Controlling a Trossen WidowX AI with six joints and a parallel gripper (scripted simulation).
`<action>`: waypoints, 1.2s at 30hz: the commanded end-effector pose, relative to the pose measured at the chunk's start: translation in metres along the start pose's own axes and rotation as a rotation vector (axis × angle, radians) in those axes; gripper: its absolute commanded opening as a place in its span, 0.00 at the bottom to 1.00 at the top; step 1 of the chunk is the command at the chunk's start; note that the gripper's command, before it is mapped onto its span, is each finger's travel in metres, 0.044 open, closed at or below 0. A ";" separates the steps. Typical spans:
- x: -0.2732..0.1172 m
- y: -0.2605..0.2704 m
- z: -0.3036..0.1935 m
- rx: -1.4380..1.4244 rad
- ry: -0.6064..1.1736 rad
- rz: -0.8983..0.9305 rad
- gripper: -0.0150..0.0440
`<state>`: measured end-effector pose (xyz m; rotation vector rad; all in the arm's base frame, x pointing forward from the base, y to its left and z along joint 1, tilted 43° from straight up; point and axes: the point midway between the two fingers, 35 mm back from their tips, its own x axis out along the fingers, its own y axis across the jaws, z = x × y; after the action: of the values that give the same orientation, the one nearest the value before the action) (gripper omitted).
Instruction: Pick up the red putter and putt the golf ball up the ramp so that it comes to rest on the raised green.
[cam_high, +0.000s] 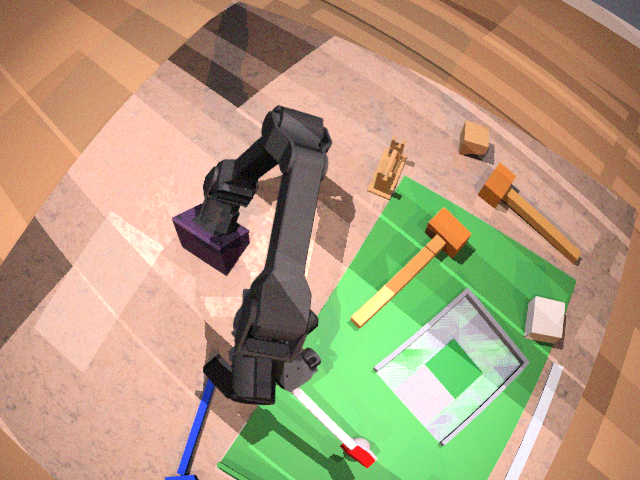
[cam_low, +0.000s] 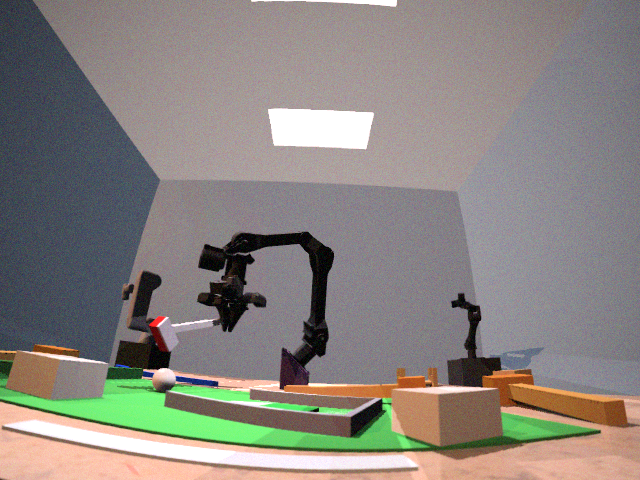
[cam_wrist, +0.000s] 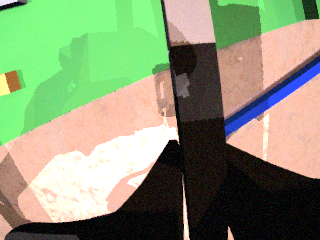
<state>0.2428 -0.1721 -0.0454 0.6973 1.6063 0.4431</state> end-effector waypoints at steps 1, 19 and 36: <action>0.001 -0.017 -0.004 0.091 0.000 -0.003 0.25; 0.042 -0.017 -0.004 0.090 0.000 -0.002 0.25; 0.066 -0.017 -0.004 0.090 0.000 -0.001 0.25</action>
<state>0.2321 -0.1446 -0.1005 0.7579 1.6390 0.3736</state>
